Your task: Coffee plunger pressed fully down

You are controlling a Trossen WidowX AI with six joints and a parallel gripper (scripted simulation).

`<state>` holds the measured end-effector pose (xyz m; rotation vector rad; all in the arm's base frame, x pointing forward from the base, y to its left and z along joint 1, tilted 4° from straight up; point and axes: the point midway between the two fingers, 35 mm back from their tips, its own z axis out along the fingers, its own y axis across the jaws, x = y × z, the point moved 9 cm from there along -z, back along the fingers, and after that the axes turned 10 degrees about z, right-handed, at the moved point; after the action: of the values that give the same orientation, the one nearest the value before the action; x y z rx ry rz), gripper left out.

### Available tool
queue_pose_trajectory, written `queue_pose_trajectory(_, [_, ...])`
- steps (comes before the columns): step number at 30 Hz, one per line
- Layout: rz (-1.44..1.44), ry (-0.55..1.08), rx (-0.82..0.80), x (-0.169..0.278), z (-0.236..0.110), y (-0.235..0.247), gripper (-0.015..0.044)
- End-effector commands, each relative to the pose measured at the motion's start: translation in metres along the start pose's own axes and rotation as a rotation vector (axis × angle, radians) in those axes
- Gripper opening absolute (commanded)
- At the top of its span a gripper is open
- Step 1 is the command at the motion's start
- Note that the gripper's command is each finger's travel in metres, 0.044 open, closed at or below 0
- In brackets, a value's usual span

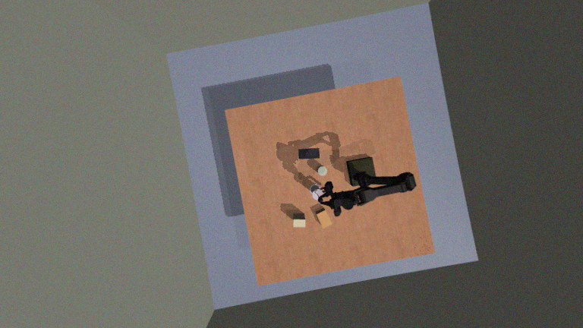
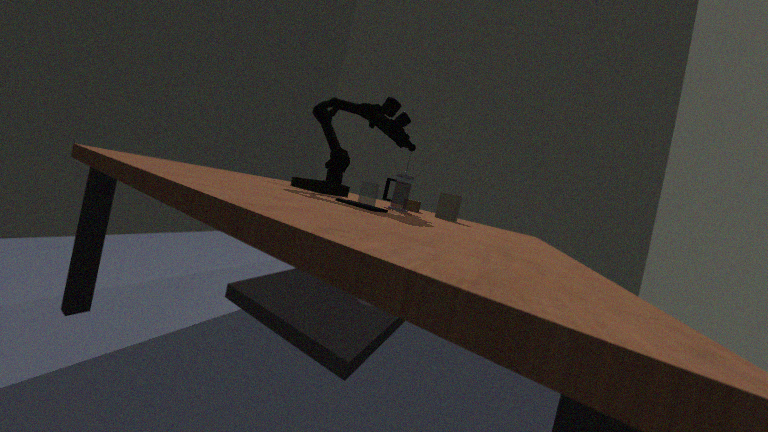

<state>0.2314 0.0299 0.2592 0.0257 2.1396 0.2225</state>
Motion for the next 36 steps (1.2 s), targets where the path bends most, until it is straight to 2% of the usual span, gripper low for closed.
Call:
queue_pose_trajectory(1, [0.006, 0.014, 0.004, 0.009, 0.006, -0.002, 0.0121])
queue_pose_trajectory(36, [0.006, 0.014, 0.004, 0.054, 0.041, -0.009, 0.0121])
